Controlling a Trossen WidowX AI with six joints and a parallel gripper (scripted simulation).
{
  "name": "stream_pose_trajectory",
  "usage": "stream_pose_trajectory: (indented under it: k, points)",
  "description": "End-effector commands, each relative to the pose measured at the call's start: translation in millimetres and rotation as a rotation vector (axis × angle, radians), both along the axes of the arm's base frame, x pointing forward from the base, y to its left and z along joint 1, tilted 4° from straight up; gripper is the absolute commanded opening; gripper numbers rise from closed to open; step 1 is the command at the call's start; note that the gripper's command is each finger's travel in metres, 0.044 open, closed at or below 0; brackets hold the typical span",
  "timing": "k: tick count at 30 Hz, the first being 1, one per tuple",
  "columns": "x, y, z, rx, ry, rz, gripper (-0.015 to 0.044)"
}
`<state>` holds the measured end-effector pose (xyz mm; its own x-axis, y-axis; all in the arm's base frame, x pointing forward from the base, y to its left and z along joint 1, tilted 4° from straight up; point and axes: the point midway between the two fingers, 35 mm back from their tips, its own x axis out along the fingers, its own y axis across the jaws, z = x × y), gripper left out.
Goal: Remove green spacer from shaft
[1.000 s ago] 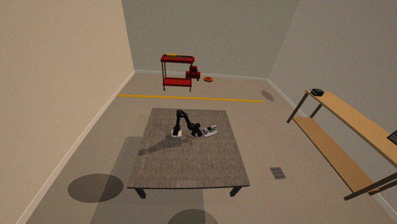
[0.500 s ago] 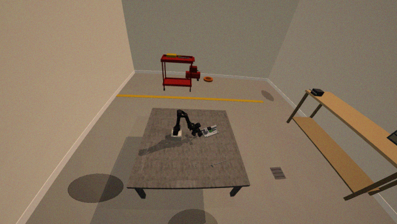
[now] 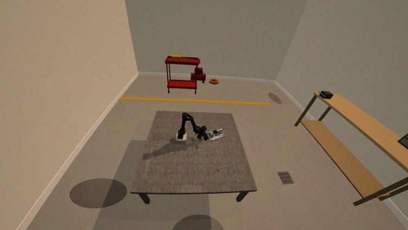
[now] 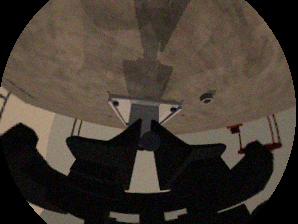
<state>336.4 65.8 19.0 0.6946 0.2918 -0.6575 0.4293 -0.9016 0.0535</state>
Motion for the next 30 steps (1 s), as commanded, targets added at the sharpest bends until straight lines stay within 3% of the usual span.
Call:
stream_pose_trajectory:
  k: [1,30]
  points:
    - [1.7,1.4,0.1,0.005,0.001,0.0,0.0]
    - [10.1,5.4,0.9,0.006,0.001,0.0,0.0]
